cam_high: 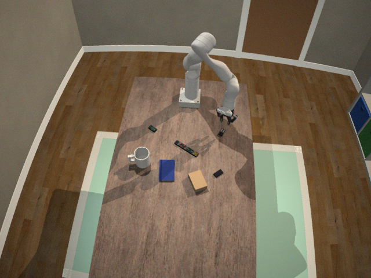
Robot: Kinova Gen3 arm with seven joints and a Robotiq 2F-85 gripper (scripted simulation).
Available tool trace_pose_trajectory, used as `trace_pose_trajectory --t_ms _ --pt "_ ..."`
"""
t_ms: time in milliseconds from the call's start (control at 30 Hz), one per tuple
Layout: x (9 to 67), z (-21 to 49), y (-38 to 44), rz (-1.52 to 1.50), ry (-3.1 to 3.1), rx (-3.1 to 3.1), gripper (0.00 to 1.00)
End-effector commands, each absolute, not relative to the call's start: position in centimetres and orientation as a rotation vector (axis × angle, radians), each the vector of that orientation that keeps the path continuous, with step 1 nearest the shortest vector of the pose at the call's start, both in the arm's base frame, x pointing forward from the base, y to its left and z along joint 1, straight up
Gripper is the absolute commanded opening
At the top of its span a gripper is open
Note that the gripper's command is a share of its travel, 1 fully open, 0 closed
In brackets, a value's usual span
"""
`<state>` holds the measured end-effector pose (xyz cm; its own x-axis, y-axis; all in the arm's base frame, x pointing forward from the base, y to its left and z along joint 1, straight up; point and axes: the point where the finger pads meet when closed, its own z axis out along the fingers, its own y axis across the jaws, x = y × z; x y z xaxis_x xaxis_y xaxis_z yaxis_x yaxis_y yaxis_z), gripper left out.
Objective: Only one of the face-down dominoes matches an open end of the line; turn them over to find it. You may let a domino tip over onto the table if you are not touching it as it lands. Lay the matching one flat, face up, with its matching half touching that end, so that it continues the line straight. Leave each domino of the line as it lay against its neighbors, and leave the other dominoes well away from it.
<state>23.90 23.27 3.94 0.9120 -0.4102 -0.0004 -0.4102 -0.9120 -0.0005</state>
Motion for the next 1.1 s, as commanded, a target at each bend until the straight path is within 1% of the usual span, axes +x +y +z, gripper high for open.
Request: trace_pose_trajectory --t_ms 0,100,1067 --pt "25.05 3.82 22.76 -0.003 0.657 -3.071 0.48" --pt "25.91 3.69 22.3 -0.003 0.658 -3.071 0.48" --pt "25.94 3.69 22.28 -0.003 0.658 -3.071 0.48"
